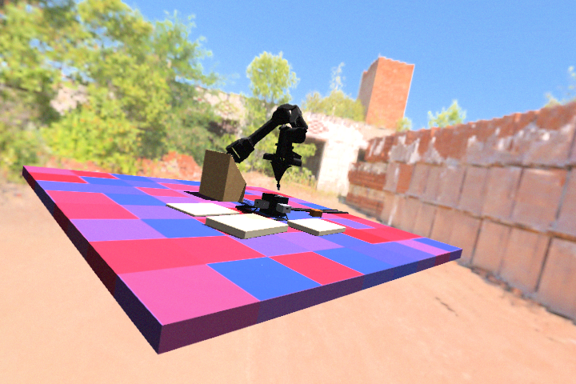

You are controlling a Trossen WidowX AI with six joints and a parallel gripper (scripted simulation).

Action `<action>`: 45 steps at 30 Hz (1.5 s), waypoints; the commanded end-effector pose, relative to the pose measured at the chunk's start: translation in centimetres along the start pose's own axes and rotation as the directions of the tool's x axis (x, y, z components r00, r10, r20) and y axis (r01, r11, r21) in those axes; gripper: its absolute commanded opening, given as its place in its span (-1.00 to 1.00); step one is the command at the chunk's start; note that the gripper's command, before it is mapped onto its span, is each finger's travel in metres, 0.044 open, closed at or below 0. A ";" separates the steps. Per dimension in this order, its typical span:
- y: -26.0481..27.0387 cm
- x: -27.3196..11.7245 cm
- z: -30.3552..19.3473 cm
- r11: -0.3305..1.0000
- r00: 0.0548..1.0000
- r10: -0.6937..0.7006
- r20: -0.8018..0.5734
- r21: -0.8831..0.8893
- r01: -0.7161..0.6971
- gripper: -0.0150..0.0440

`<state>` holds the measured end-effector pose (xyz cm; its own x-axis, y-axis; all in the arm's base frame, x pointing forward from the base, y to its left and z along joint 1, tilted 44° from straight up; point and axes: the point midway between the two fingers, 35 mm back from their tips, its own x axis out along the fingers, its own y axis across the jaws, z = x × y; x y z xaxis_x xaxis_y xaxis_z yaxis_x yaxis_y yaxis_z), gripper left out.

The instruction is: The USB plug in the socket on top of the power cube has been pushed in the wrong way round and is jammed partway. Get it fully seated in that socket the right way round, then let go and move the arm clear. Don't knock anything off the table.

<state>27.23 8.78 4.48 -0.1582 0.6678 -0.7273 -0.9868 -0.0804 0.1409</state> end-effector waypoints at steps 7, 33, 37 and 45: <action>0.1 0.1 0.0 0.971 1.000 0.002 0.000 0.239 -0.002 -0.49; 0.1 0.1 0.0 0.605 1.000 0.002 0.000 0.796 -0.001 -0.49; 0.1 0.1 0.0 0.519 1.000 0.002 0.000 0.855 -0.001 -0.49; 0.1 0.1 0.0 0.330 1.000 0.002 0.000 0.944 0.000 -0.49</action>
<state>27.14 8.82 4.44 -0.1609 0.6677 -0.7268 -0.3587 0.6465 0.6733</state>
